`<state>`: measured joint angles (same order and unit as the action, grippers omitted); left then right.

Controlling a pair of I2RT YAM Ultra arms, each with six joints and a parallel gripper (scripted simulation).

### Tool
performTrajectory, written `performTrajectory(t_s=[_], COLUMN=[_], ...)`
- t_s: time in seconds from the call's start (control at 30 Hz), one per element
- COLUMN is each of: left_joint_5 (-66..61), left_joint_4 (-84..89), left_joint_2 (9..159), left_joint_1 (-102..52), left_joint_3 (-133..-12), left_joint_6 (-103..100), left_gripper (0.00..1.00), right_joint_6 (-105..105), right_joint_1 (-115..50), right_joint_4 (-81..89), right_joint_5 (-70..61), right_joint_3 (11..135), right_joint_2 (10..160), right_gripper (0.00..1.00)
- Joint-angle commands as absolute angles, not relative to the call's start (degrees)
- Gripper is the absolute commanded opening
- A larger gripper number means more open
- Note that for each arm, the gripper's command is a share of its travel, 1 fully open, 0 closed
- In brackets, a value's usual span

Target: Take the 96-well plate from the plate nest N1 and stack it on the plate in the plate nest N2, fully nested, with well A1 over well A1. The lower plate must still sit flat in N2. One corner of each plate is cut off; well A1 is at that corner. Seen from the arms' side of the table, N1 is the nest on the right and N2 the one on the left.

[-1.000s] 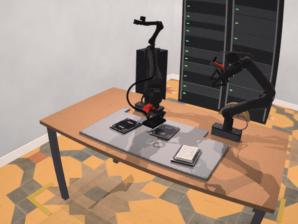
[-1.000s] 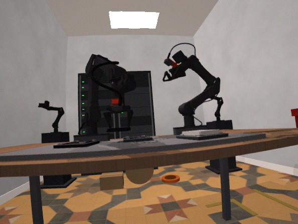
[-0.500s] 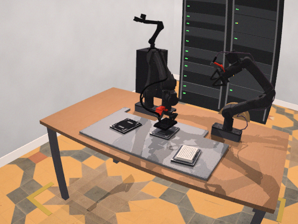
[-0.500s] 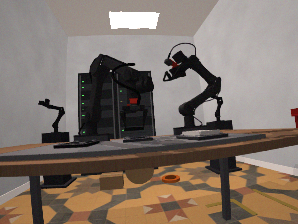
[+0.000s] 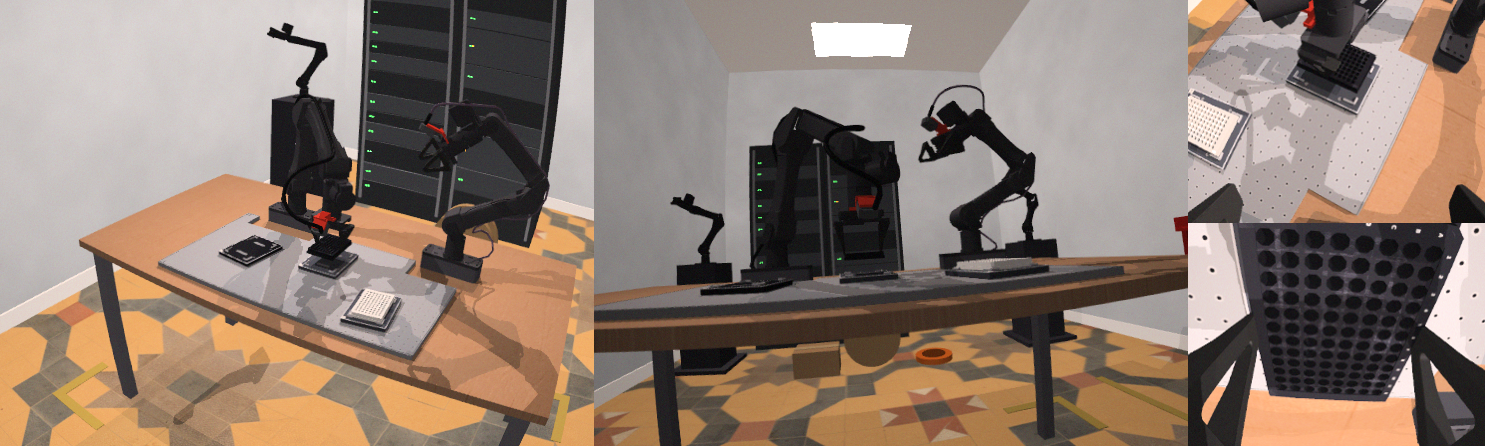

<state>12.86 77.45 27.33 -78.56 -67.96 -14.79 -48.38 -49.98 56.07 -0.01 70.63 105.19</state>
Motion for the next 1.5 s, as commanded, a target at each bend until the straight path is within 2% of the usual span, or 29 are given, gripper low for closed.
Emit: performTrajectory(t_s=[0.0, 1.47], left_joint_5=[13.7, 13.7], left_joint_4=[77.7, 77.8], left_joint_2=[26.3, 26.9], left_joint_1=[-79.1, -78.8], left_joint_3=[-70.3, -69.7], left_joint_6=[-15.4, -15.0], left_gripper=[1.00, 1.00], right_joint_6=[-47.6, -47.5], right_joint_1=[-50.0, -50.3], right_joint_4=[54.6, 45.4], right_joint_5=[0.7, 0.8], right_joint_3=[73.7, 64.5], right_joint_2=[105.8, 110.3], right_gripper=[0.78, 0.78])
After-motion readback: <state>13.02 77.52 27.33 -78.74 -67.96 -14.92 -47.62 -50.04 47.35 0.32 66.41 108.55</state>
